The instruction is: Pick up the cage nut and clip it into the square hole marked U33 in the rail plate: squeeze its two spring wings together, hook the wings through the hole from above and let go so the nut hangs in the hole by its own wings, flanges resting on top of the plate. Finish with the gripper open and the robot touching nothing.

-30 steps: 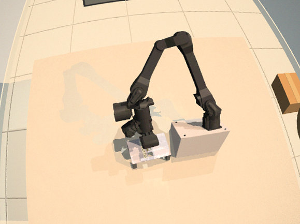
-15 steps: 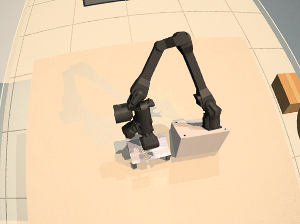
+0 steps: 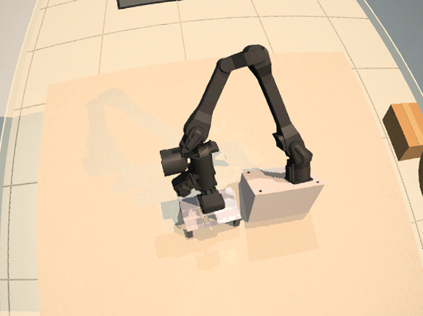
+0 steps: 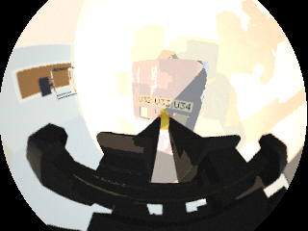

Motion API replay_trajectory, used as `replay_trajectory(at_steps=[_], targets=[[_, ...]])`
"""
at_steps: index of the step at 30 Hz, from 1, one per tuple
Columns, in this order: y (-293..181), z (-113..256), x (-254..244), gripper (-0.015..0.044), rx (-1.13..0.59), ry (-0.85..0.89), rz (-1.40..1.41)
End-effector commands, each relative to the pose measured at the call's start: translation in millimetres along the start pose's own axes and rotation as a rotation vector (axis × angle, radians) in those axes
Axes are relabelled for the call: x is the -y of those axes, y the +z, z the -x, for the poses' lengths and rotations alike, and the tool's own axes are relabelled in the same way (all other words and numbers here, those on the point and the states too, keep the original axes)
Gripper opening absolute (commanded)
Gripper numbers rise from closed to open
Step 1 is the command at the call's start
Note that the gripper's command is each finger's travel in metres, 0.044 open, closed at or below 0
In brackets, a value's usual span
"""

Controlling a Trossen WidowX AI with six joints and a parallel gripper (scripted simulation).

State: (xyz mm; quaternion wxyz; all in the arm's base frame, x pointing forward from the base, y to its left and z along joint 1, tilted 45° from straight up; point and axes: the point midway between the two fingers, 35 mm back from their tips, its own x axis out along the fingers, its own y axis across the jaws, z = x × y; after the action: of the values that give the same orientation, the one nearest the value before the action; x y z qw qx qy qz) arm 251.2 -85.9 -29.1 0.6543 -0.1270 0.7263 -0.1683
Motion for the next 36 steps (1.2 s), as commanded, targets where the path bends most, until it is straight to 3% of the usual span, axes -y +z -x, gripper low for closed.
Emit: replay_trajectory(at_steps=[1, 36], targets=[[0.6, 0.2, -1.4, 0.0029, 0.003, -0.016, -0.001], [0.9, -0.1, -5.3, 0.0029, 0.004, -0.109, -0.002]])
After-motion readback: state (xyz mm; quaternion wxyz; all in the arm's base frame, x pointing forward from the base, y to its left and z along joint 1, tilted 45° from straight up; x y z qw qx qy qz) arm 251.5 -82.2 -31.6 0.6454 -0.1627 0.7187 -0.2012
